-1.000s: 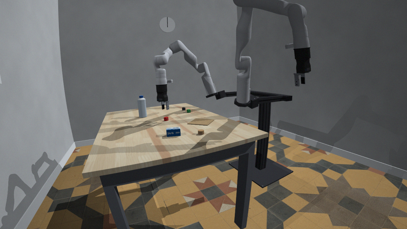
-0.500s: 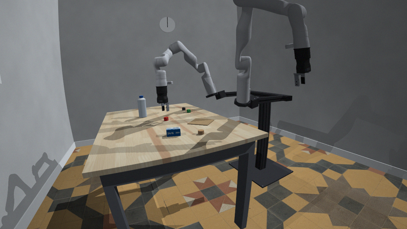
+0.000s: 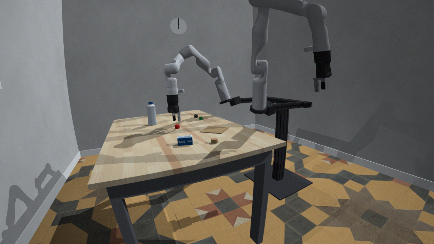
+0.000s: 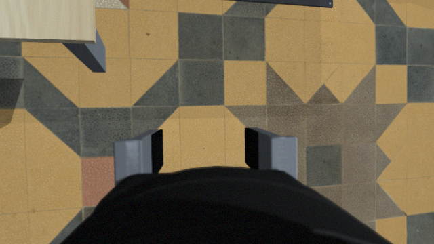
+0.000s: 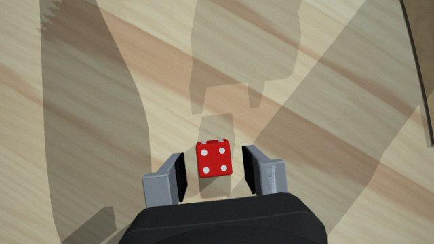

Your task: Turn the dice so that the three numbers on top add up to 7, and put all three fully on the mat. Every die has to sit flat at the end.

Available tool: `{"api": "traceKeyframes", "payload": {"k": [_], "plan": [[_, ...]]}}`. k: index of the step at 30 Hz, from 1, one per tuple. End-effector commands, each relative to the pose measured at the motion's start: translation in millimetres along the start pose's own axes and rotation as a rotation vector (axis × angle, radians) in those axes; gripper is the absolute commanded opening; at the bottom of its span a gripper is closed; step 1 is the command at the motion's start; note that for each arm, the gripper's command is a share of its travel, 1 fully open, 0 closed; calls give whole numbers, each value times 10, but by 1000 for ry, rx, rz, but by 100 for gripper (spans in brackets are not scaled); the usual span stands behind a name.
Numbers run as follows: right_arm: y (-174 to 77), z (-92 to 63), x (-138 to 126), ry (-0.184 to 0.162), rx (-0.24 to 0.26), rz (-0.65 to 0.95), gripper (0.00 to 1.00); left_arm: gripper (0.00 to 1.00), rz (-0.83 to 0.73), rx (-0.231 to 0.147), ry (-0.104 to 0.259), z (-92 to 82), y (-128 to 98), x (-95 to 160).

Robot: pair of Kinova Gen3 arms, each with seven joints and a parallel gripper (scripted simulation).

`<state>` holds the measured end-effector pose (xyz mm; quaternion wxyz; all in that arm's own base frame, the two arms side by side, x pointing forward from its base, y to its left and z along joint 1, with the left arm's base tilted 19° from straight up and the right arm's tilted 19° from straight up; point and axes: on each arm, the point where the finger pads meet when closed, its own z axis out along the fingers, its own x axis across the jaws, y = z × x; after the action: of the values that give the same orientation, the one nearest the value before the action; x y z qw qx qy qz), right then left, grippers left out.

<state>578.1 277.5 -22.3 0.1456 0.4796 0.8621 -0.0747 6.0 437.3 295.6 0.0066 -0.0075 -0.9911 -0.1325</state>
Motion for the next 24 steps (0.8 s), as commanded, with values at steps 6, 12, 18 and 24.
{"api": "traceKeyframes", "payload": {"k": [6, 12, 18, 24], "plan": [[8, 90, 0, 0, -2, 0, 79, 100, 0, -2, 0, -7, 4, 3], [9, 153, -1, 0, -2, 0, 79, 100, 0, -2, 0, -7, 4, 3], [9, 177, -1, 0, -2, 0, 79, 100, 0, -2, 0, -7, 4, 3], [9, 192, -1, 0, -2, 0, 79, 100, 0, -2, 0, -7, 4, 3]]}}
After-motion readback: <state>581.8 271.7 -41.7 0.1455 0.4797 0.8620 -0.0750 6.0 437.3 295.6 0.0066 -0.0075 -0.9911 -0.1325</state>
